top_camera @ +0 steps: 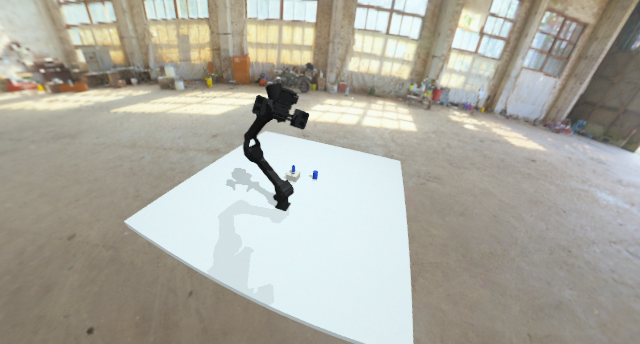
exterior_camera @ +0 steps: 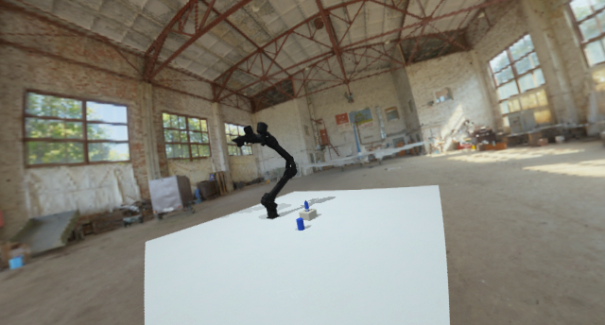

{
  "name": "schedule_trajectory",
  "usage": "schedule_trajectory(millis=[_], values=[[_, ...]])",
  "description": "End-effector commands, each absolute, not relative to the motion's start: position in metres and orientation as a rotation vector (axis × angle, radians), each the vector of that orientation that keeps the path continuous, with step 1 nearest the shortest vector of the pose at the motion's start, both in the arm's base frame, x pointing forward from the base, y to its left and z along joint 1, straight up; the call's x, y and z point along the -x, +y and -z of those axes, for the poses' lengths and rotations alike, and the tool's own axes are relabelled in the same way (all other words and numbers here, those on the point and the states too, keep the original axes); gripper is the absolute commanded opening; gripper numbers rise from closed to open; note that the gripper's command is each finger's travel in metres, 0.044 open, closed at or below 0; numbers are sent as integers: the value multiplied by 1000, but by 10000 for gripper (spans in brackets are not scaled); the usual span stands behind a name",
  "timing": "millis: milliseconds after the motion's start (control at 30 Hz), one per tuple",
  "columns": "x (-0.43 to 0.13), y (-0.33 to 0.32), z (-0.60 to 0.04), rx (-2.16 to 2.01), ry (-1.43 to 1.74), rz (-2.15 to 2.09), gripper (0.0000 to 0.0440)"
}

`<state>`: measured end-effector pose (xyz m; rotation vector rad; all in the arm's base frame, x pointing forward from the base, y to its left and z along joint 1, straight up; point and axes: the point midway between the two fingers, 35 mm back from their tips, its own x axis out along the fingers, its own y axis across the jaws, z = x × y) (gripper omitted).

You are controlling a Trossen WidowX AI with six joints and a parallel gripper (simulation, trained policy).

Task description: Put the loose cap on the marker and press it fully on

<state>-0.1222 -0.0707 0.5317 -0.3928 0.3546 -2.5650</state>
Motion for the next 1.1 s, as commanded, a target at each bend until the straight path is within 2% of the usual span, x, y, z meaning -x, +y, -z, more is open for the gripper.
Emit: schedule_trajectory(millis=[0, 1067], values=[[121, -81, -528, 373, 361, 2524, 313], [92, -163, -492, 207, 443, 2206, 312]])
